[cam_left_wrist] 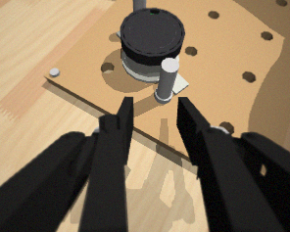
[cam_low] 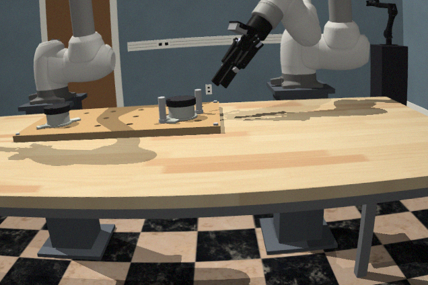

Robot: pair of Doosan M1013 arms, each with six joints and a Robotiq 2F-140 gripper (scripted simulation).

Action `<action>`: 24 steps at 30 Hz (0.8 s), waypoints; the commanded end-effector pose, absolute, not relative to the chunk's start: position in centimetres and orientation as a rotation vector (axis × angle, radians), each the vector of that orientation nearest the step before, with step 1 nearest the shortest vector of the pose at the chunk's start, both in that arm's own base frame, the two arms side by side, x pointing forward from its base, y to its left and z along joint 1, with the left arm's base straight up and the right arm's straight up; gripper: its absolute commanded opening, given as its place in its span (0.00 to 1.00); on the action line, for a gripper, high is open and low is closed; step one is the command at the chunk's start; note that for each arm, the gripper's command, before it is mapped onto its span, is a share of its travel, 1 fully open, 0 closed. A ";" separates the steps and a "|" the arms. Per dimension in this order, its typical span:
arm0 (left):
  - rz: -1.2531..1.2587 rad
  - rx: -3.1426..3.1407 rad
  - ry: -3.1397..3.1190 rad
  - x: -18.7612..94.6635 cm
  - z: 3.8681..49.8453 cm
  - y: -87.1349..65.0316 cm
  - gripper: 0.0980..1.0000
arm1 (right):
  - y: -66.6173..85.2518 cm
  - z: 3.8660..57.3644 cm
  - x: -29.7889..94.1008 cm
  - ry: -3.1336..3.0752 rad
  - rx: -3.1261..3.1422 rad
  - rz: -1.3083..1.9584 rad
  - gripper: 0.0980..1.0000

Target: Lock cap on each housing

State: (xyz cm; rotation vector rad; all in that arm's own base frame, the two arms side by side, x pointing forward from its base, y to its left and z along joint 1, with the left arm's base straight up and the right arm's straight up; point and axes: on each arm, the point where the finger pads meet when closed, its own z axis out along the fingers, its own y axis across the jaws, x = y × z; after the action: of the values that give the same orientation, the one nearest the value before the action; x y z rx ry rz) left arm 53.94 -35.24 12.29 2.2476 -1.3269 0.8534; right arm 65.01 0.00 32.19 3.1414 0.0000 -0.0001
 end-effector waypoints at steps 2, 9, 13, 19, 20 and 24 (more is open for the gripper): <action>0.873 2.218 -1.343 53.8 12.0 -35.9 0.27 | 0.0 32.3 65.0 0.000 3.142 0.002 1.00; 0.896 2.174 -1.376 53.4 11.4 -37.1 0.27 | 0.0 32.3 65.0 0.000 3.142 0.002 1.00; 0.900 2.162 -1.384 53.3 11.2 -37.4 0.27 | 0.0 32.3 65.0 0.000 3.142 0.002 1.00; 0.898 2.164 -1.382 53.3 11.2 -37.4 0.27 | 0.0 32.3 65.0 0.000 3.142 0.002 1.00; 0.898 2.164 -1.382 53.3 11.2 -37.4 0.27 | 0.0 32.3 65.0 0.000 3.142 0.002 1.00; 0.896 2.164 -1.383 53.4 10.9 -37.7 0.27 | 0.0 32.3 65.0 0.000 3.142 0.002 1.00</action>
State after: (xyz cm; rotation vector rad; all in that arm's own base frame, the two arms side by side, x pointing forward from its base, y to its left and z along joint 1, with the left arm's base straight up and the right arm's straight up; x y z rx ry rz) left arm 53.28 -37.40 11.13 2.1645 -1.3823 0.8965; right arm 65.01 0.00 32.19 3.1414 0.0000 -0.0001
